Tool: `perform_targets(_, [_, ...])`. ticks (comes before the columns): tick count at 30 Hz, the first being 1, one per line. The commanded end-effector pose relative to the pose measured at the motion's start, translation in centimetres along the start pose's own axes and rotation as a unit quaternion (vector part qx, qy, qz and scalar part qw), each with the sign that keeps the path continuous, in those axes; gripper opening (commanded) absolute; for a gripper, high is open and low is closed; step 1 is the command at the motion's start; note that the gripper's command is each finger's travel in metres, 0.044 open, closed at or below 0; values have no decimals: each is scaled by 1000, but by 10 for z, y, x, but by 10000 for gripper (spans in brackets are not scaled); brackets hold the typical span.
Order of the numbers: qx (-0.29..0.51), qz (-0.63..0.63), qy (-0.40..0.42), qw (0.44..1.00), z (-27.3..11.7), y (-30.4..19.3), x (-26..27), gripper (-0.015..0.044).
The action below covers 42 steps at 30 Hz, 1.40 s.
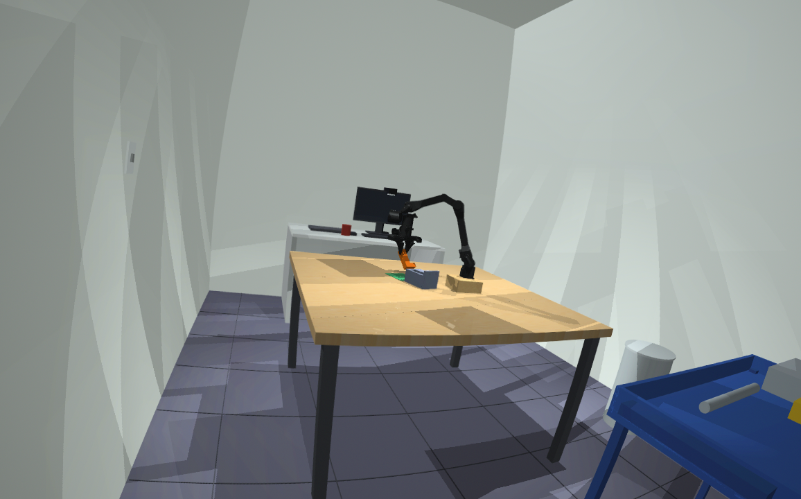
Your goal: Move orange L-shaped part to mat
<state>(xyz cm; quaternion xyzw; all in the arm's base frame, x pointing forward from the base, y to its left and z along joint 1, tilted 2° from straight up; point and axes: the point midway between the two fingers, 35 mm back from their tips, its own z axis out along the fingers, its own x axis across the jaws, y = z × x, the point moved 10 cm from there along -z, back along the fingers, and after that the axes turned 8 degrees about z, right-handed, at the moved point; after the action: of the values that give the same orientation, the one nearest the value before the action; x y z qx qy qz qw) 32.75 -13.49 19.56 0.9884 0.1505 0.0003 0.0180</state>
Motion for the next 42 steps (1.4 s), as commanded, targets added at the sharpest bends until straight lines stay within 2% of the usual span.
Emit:
perform_targets(1, [0,-2,-2,1000,7,0,0,0])
perform_targets(24, [0,-2,-2,1000,43,0,-1,0])
perform_targets(42, [0,-2,-2,1000,44,0,-1,0])
